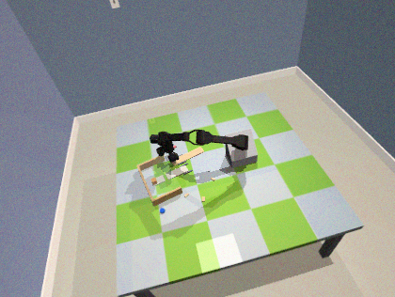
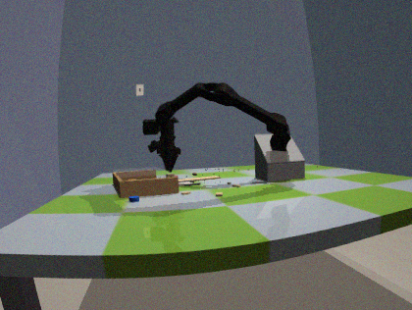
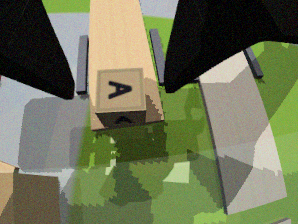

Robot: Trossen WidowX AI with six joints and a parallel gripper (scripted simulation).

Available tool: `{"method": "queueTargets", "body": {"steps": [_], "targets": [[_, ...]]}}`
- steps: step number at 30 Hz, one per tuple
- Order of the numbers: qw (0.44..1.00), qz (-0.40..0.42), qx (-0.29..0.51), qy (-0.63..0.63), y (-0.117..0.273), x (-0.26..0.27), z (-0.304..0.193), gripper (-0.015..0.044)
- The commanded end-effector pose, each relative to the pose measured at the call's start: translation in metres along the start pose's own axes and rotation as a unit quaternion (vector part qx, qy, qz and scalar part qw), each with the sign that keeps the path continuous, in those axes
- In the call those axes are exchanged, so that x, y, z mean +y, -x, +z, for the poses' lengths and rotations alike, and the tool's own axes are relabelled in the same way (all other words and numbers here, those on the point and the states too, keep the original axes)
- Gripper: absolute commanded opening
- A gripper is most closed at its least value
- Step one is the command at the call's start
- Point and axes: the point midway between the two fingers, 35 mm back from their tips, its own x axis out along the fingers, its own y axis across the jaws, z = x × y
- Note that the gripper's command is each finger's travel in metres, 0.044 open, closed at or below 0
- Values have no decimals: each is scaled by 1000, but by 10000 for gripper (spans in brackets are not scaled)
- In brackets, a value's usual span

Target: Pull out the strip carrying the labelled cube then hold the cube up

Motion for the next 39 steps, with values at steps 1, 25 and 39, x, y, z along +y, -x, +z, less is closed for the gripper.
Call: {"method": "queueTargets", "body": {"steps": [1, 25, 39], "targets": [[1000, 6, 5, -7, -11, -1, -5, 250], [1000, 7, 5, -7, -35, 0, -5, 250], [1000, 3, 4, -3, -33, 0, -3, 53]]}}
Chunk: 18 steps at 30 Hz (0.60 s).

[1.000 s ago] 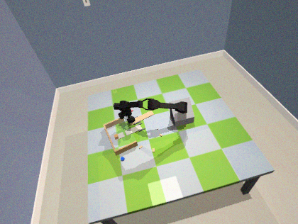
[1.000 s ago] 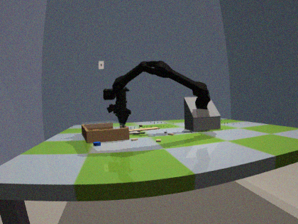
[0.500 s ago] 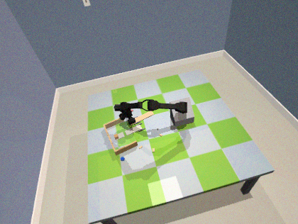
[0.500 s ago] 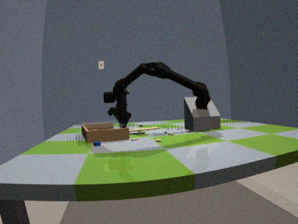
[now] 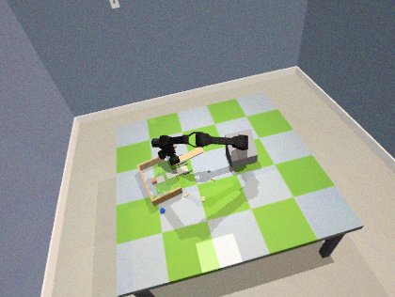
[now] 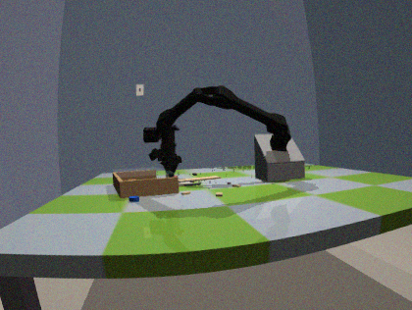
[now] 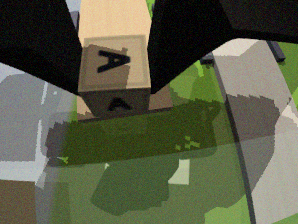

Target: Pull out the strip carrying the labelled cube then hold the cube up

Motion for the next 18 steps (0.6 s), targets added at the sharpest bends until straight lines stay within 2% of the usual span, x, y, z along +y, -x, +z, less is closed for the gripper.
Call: {"method": "queueTargets", "body": {"steps": [1, 2, 18], "targets": [[1000, 0, 0, 0, 0, 0, 0, 26], [1000, 0, 0, 0, 2, 1, -1, 0], [1000, 2, 2, -4, 35, 17, -43, 0]]}}
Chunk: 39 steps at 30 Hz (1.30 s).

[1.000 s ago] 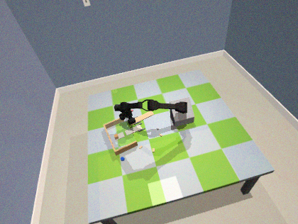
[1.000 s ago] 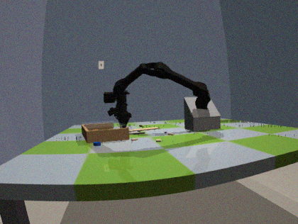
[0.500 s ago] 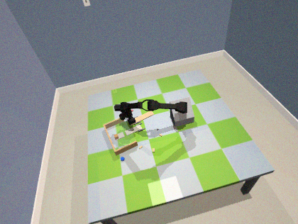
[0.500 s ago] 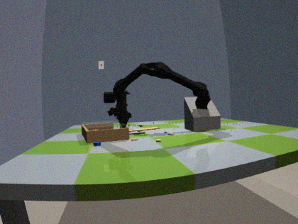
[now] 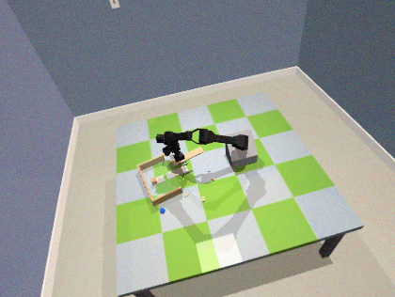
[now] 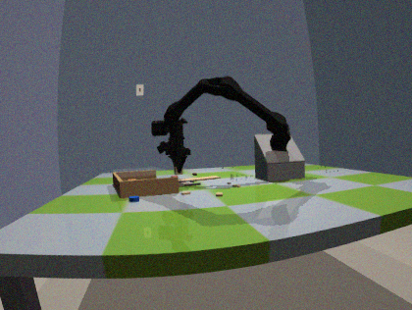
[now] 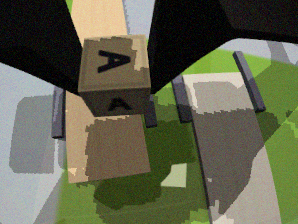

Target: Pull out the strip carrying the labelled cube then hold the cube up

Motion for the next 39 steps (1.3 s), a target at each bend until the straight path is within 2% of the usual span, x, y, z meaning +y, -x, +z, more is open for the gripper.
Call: {"method": "queueTargets", "body": {"steps": [1, 39], "targets": [[1000, -2, 0, 0, 9, 5, -11, 0], [1000, -1, 2, -2, 14, 47, -113, 0]]}}
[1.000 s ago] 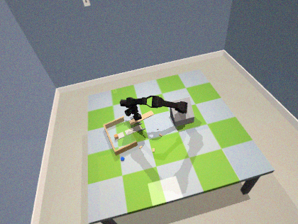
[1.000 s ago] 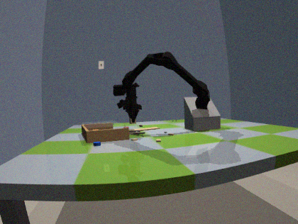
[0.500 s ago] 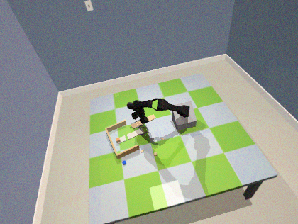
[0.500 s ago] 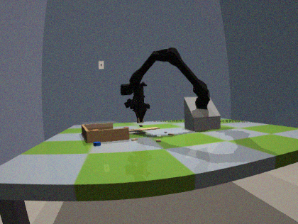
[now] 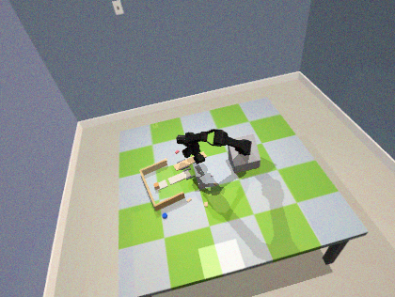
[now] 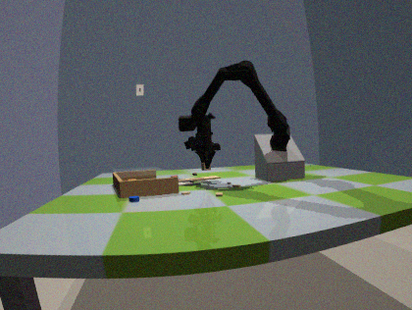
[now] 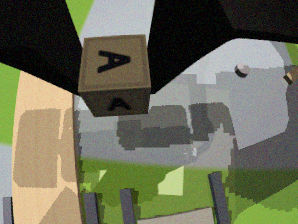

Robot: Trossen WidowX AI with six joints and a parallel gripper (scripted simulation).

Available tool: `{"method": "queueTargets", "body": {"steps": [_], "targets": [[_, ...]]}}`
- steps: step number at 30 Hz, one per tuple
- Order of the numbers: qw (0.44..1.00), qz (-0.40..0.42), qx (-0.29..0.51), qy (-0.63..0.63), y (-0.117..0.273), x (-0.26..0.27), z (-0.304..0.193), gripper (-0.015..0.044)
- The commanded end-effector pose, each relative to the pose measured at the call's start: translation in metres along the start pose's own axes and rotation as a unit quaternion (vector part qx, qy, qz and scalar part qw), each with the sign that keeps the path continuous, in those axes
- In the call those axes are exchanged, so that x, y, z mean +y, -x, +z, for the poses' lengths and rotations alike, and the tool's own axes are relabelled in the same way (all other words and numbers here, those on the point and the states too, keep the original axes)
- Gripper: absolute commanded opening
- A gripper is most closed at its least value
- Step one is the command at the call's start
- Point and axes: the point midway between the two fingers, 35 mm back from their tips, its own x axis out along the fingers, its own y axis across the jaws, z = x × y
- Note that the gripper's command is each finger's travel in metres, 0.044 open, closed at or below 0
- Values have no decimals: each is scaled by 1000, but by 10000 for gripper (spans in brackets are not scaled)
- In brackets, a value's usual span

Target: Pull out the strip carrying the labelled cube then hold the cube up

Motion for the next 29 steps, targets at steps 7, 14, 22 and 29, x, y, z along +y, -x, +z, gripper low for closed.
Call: {"method": "queueTargets", "body": {"steps": [7, 14, 22, 29], "targets": [[1000, -4, -1, 2, 37, 2, -6, 0], [1000, -4, -1, 2, 38, 2, -6, 0], [1000, -4, -1, 2, 38, 2, -6, 0], [1000, -4, -1, 2, 38, 2, -6, 0]]}}
